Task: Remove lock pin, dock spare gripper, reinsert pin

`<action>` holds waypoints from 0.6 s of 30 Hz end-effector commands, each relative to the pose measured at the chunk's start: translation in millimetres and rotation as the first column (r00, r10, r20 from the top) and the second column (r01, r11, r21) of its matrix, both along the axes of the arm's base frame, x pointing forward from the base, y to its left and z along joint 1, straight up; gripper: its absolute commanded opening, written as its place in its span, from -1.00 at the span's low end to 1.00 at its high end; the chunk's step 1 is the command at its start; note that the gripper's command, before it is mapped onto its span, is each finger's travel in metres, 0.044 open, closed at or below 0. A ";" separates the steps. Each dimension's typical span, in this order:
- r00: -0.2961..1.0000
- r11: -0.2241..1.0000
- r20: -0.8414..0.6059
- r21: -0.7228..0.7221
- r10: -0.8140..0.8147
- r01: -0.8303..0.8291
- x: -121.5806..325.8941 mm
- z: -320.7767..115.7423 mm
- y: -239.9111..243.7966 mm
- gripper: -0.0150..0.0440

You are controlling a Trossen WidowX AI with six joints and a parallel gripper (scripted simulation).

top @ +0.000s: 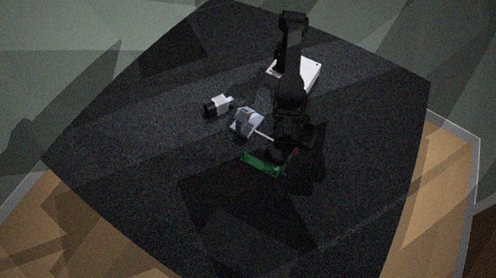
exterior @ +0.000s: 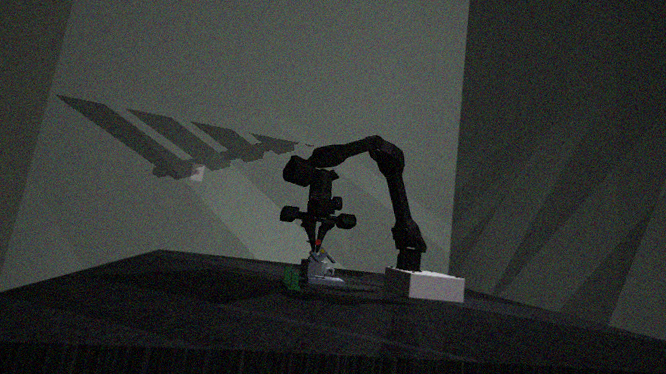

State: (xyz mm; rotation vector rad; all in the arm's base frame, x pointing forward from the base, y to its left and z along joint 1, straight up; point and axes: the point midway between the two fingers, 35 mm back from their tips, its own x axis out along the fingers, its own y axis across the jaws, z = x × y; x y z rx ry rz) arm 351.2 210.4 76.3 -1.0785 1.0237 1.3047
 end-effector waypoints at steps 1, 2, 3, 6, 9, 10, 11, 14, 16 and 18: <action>1.000 1.000 -0.004 -0.003 0.013 -0.013 8.8 -0.8 6.9 -0.49; 1.000 1.000 -0.003 -0.003 0.015 -0.015 11.0 -0.6 8.6 -0.49; 1.000 1.000 -0.003 -0.003 0.016 -0.016 13.2 -0.3 10.3 -0.49; 1.000 1.000 -0.002 -0.003 0.021 -0.021 19.6 0.3 15.4 -0.49; 1.000 1.000 -0.002 -0.002 0.025 -0.025 25.7 0.7 20.4 -0.49; 1.000 1.000 -0.002 -0.002 0.027 -0.027 27.6 0.8 22.1 -0.49; 1.000 1.000 -0.002 -0.002 0.028 -0.028 29.6 0.8 23.8 -0.49; 0.999 0.999 -0.001 -0.002 0.033 -0.033 35.0 0.9 28.3 -0.49; 0.999 0.999 0.000 -0.002 0.034 -0.034 36.3 0.9 29.4 -0.49; 0.999 0.999 0.001 -0.001 0.034 -0.034 36.3 -0.1 29.4 -0.49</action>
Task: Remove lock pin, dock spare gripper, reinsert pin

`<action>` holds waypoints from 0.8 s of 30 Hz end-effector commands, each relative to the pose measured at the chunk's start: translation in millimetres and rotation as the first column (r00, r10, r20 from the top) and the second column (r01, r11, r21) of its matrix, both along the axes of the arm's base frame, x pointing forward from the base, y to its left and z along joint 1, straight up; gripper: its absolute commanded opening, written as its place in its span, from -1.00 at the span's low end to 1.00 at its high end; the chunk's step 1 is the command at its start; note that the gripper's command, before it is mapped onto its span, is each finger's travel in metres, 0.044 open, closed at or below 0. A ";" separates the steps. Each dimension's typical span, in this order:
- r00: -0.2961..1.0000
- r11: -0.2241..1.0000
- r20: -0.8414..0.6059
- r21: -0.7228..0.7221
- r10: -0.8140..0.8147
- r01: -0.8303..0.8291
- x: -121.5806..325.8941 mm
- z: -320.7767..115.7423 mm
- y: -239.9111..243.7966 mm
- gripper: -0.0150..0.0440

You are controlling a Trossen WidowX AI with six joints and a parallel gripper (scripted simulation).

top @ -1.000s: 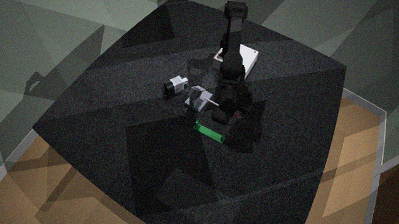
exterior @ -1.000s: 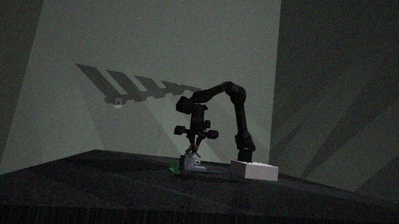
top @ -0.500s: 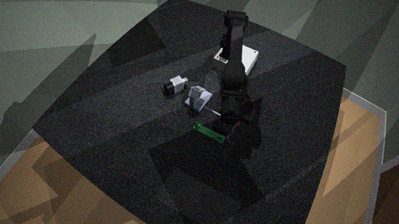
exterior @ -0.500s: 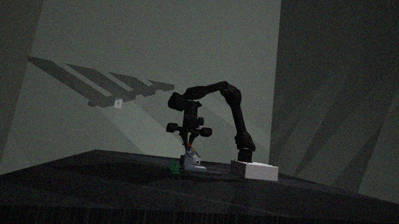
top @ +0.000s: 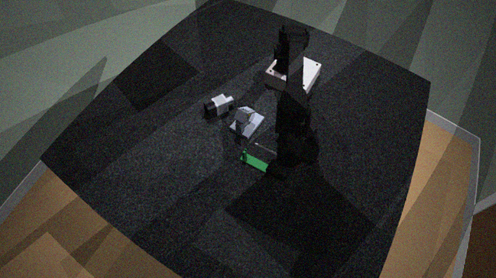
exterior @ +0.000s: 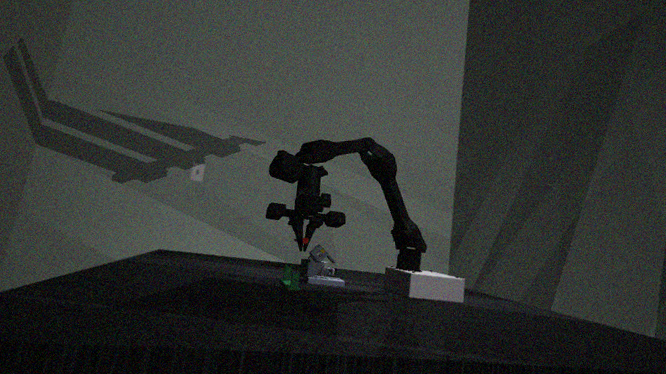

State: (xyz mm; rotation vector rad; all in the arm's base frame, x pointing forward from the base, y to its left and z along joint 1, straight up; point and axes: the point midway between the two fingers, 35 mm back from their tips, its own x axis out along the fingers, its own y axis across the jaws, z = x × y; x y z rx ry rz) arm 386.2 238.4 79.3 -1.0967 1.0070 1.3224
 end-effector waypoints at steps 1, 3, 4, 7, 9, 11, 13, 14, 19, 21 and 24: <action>1.000 1.000 -0.004 -0.003 0.008 -0.008 1.3 -4.1 1.3 -0.49; 1.000 1.000 -0.002 -0.002 0.008 -0.008 1.4 -7.2 1.4 -0.49; 1.000 1.000 -0.001 -0.001 0.008 -0.008 1.4 -8.9 1.4 -0.49; 1.000 1.000 0.001 0.000 0.008 -0.008 1.5 -13.2 1.4 -0.49; 1.000 1.000 0.004 0.001 0.008 -0.008 1.6 -16.0 1.4 -0.49; 1.000 1.000 0.005 0.002 0.008 -0.008 1.7 -19.0 1.5 -0.49; 1.000 1.000 0.006 0.003 0.008 -0.008 1.9 -22.1 1.6 -0.49; 1.000 1.000 0.006 0.003 0.008 -0.008 2.0 -23.7 1.6 -0.49; 1.000 1.000 0.009 0.004 0.008 -0.008 2.3 -31.5 1.8 -0.49; 1.000 1.000 0.010 0.005 0.008 -0.008 2.3 -34.5 1.9 -0.49; 1.000 1.000 0.012 0.006 0.008 -0.008 2.5 -39.0 2.0 -0.49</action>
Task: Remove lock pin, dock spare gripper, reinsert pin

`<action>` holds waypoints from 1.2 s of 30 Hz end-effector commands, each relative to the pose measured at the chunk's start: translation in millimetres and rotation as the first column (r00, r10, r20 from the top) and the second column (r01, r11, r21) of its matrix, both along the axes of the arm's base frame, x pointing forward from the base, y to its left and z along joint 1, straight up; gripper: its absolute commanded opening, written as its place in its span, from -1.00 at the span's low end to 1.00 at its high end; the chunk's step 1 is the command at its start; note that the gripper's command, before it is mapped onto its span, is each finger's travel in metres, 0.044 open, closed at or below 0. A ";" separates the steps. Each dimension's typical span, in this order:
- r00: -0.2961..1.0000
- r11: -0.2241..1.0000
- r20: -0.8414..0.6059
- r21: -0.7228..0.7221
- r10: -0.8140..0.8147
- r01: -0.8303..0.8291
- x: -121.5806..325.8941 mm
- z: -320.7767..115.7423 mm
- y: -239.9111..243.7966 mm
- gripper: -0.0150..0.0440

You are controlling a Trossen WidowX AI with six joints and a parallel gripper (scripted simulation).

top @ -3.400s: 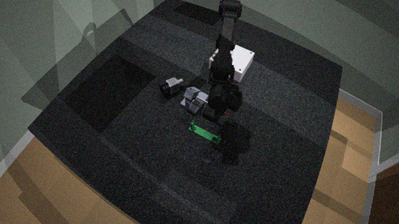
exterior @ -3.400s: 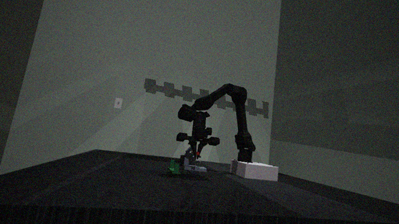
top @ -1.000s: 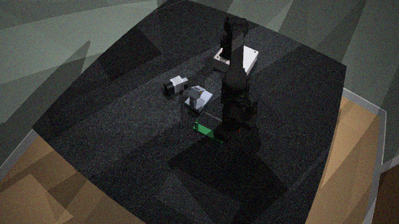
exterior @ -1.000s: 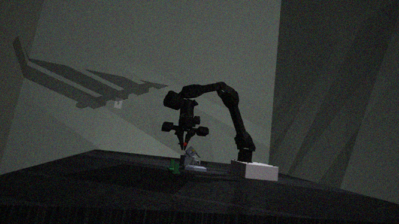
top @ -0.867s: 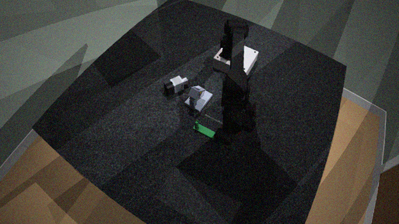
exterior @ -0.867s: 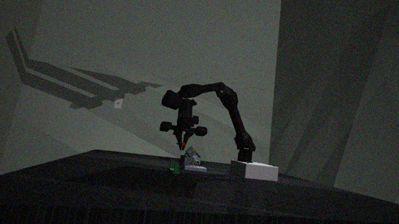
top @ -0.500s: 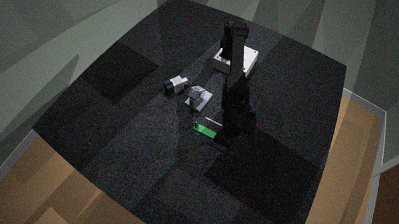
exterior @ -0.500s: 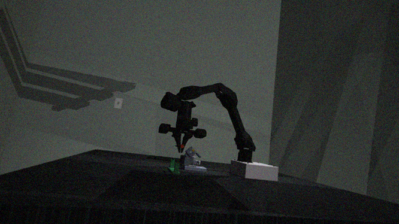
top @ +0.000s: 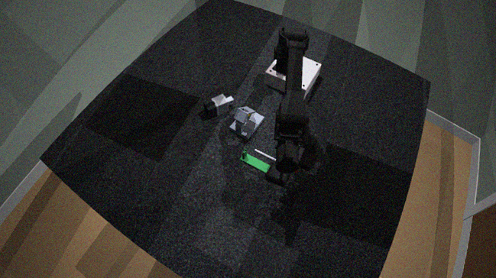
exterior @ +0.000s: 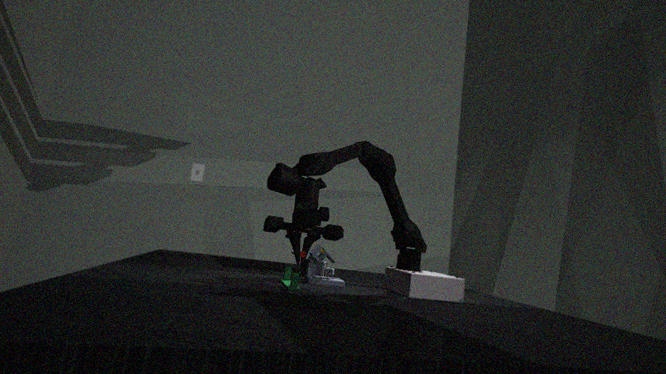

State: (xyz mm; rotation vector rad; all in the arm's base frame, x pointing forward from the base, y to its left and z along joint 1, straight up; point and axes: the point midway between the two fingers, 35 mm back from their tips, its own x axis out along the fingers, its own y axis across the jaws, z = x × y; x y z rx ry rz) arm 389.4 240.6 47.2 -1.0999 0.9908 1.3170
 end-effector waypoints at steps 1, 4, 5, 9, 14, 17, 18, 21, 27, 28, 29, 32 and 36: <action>1.000 1.000 -0.001 -0.001 0.007 -0.007 -0.6 -8.5 -0.1 -0.49; 1.000 1.000 0.001 0.000 0.007 -0.007 -0.5 -13.0 -0.1 -0.49; 1.000 1.000 0.001 0.000 0.007 -0.007 -0.4 -14.5 0.0 -0.49; 1.000 1.000 0.004 0.002 0.007 -0.007 -0.2 -20.4 0.1 -0.49; 1.000 1.000 0.008 0.004 0.006 -0.006 0.0 -27.6 0.2 -0.49; 1.000 1.000 0.010 0.005 0.006 -0.006 0.1 -31.9 0.3 -0.49; 1.000 1.000 0.011 0.006 0.006 -0.006 0.1 -33.4 0.3 -0.49; 1.000 1.000 0.013 0.007 0.006 -0.006 0.3 -37.3 0.4 -0.49; 1.000 1.000 0.014 0.007 0.006 -0.006 0.3 -38.1 0.4 -0.49; 1.000 1.000 0.014 0.007 0.006 -0.006 0.3 -38.1 0.4 -0.49; 1.000 1.000 0.014 0.007 0.006 -0.006 0.3 -38.1 0.4 -0.49; 1.000 1.000 0.014 0.007 0.006 -0.006 0.3 -38.1 0.4 -0.49; 1.000 1.000 0.014 0.007 0.006 -0.006 0.3 -38.1 0.4 -0.49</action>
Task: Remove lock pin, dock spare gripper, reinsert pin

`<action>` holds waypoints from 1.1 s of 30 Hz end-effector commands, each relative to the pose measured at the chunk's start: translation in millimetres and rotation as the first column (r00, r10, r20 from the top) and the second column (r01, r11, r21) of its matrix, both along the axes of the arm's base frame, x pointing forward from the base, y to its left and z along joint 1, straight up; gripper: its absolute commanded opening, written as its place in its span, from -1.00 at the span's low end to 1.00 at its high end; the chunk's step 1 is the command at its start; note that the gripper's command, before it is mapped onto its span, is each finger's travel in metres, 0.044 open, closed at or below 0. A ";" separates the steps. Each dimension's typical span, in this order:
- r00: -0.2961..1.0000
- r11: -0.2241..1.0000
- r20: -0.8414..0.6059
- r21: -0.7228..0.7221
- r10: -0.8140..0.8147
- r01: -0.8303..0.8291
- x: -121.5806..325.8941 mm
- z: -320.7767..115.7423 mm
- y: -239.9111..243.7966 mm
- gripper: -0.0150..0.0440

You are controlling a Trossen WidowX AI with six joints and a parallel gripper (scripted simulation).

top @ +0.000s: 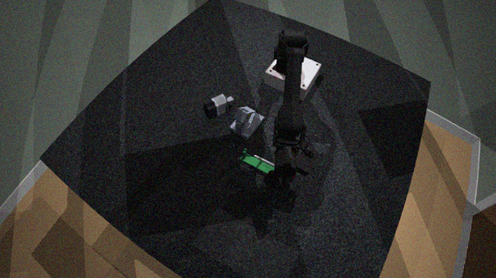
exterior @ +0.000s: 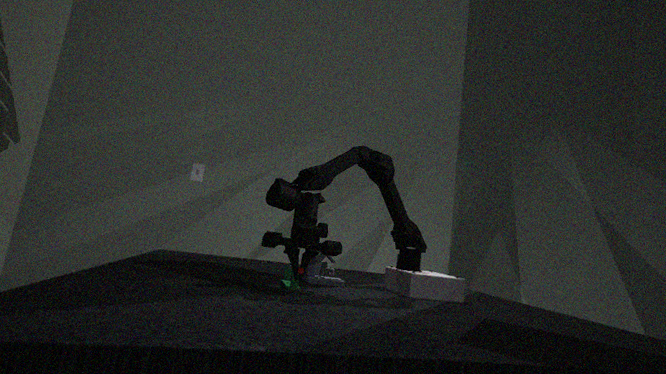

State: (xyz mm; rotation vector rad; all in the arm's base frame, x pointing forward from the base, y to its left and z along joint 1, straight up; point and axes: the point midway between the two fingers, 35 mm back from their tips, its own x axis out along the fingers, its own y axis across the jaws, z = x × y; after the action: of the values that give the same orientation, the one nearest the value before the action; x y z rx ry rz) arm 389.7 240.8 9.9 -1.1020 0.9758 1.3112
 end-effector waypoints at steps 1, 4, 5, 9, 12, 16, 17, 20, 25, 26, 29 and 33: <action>1.000 1.000 0.001 0.000 0.006 -0.006 0.0 -0.8 0.1 -0.49; 1.000 1.000 0.001 0.000 0.006 -0.006 0.0 -0.8 0.1 -0.49; 1.000 1.000 0.001 0.000 0.006 -0.006 0.0 -0.8 0.1 -0.49; 1.000 1.000 0.001 0.000 0.006 -0.006 0.0 -0.8 0.1 -0.49; 1.000 1.000 0.000 0.000 0.000 0.000 0.0 -0.1 0.0 -0.31; 1.000 1.000 0.000 0.000 0.000 0.000 0.0 -0.1 0.0 0.04; 1.000 1.000 0.000 0.000 0.000 0.000 0.0 -0.1 0.0 0.13; 1.000 1.000 0.000 0.000 0.000 0.000 0.0 -0.1 0.0 0.19; 1.000 1.000 0.000 0.000 0.000 0.000 -0.5 10.0 -0.3 0.19; 1.000 1.000 0.000 0.000 0.000 0.000 -0.6 11.9 -0.4 0.19; 1.000 1.000 -0.008 -0.004 0.000 0.000 -2.0 16.9 -1.1 0.19; 1.000 1.000 -0.011 -0.006 0.000 0.000 -2.6 25.7 -1.5 0.19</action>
State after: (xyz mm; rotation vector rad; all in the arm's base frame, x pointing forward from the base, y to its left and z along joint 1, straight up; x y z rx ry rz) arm 387.3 239.5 27.2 -1.1004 0.9890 1.3168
